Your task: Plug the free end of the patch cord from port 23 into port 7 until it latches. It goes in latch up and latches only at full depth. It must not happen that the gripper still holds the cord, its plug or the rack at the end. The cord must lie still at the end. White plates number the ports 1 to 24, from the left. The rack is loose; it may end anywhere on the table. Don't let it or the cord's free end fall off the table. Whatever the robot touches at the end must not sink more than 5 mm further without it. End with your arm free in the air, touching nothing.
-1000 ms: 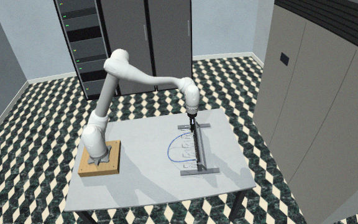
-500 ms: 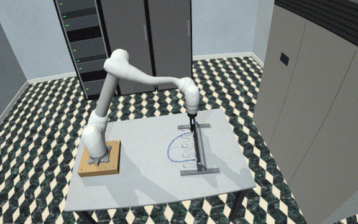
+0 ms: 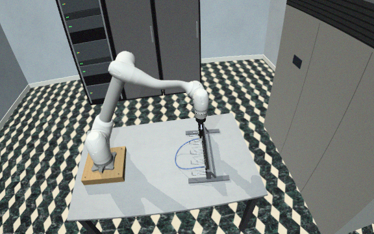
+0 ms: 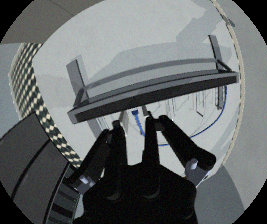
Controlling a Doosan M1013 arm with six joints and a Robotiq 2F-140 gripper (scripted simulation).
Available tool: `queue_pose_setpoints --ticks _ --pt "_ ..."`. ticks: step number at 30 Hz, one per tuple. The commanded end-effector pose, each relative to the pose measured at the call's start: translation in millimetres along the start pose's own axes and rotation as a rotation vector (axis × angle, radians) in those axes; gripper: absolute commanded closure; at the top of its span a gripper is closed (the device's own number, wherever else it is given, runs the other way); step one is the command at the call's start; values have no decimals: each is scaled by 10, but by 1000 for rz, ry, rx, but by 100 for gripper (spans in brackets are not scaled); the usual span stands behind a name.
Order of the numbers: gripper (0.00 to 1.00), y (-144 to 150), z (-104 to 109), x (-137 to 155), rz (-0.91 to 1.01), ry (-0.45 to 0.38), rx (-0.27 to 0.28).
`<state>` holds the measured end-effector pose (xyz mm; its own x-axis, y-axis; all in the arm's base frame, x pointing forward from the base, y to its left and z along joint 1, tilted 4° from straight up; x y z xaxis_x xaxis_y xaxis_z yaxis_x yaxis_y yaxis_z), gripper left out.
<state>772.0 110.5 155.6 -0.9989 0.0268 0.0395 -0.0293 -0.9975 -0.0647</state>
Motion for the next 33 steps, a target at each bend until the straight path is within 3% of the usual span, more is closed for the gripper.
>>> queue_pose_setpoints --ticks 1,33 --pt "78 0 2 0 0 0 0" --pt "78 0 96 3 0 0 0"
Point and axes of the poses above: the point where the finger pads meet when closed, its own z axis back along the fingers, its own y axis across the jaws, x = y × z, the point moved 10 cm from there along z, back along the fingers, and after that the axes turned 2 degrees about z, right-handed, at the moved point
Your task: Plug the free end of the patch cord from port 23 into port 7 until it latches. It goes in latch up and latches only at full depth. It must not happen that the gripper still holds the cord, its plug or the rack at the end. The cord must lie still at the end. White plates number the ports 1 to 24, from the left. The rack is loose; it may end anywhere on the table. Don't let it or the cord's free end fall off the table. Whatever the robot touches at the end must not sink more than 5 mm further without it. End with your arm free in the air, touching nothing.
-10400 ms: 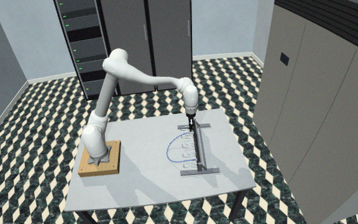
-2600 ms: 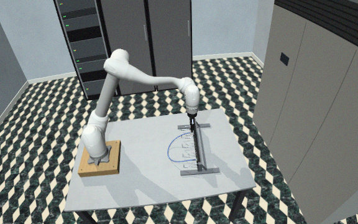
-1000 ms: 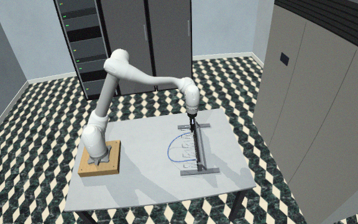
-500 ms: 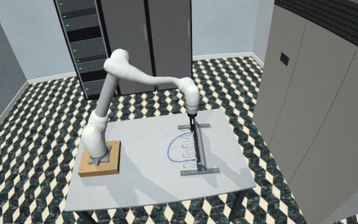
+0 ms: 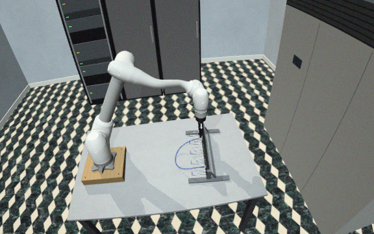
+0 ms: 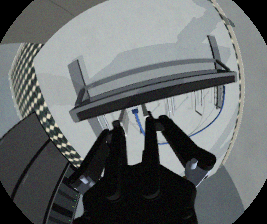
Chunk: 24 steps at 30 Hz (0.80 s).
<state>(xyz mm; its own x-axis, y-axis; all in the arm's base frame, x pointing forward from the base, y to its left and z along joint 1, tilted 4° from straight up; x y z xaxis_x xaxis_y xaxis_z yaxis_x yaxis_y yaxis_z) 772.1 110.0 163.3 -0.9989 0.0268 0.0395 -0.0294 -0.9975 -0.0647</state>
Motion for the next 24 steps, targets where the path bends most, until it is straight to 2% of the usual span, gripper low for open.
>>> queue_pose_setpoints --ticks 1,15,24 --pt "78 0 40 1 0 0 0" --pt "78 0 470 12 0 0 0" --pt "78 0 646 16 0 0 0"
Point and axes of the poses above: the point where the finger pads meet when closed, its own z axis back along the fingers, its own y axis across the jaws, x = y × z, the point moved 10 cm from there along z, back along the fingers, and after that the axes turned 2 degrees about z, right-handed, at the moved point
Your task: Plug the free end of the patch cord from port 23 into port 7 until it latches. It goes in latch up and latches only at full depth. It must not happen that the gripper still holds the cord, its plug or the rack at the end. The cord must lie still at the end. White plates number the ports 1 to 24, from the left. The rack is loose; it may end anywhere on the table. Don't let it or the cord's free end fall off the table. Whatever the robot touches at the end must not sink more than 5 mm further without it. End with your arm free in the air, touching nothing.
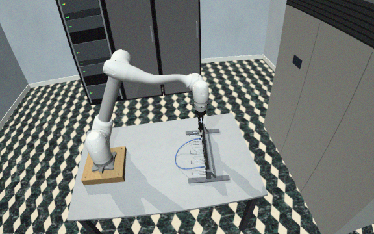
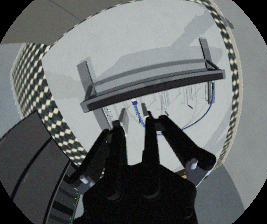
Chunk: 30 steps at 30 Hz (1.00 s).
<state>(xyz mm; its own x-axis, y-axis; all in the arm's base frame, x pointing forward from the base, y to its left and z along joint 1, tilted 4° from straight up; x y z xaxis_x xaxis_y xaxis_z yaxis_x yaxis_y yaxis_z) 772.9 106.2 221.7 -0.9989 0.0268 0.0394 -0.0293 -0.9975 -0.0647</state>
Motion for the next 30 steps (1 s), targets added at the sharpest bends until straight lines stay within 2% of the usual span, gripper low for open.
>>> queue_pose_setpoints --ticks 1,13,14,30 --pt "78 0 78 2 0 0 0" --pt "78 0 139 4 0 0 0" --pt "100 0 139 4 0 0 0" --pt "100 0 139 4 0 0 0"
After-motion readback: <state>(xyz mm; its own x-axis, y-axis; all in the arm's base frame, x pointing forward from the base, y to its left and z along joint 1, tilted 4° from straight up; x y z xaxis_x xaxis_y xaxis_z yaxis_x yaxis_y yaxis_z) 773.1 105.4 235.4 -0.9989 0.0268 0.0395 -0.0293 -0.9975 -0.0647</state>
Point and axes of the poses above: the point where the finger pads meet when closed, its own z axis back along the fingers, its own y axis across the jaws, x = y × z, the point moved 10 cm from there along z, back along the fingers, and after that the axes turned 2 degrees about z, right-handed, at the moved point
